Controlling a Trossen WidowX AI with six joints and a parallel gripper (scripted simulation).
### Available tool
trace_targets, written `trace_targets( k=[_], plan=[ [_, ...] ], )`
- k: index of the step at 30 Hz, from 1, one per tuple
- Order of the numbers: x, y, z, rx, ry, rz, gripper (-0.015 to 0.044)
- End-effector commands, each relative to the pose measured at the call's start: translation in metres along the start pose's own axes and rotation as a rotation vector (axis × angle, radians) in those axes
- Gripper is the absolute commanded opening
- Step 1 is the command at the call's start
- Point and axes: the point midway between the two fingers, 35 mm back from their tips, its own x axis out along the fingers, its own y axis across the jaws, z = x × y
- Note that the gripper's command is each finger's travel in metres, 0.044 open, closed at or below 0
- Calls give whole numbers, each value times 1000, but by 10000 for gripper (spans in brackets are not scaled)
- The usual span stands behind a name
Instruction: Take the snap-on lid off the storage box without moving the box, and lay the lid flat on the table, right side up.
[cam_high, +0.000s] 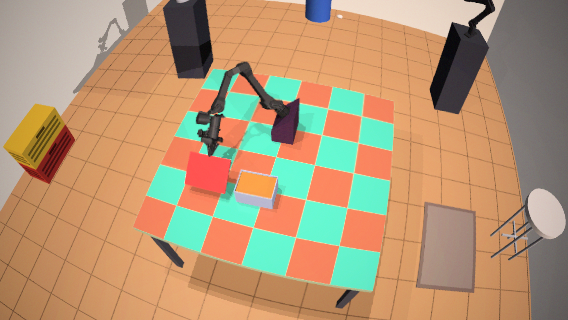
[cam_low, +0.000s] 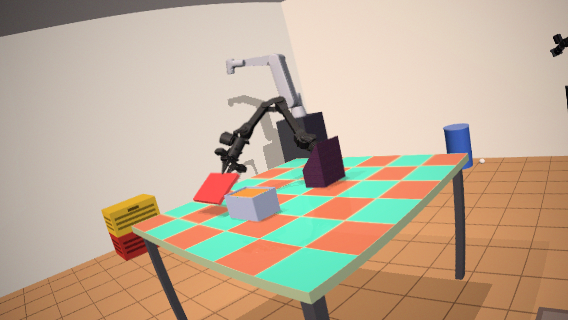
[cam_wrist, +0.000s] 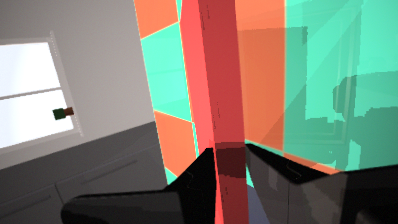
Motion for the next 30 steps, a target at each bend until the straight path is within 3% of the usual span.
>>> trace_targets(
  k=[1,30],
  plan=[
    [2,0,0,-5,2,12,0],
    [17,-18,0,-6,1,12,0]
  ],
)
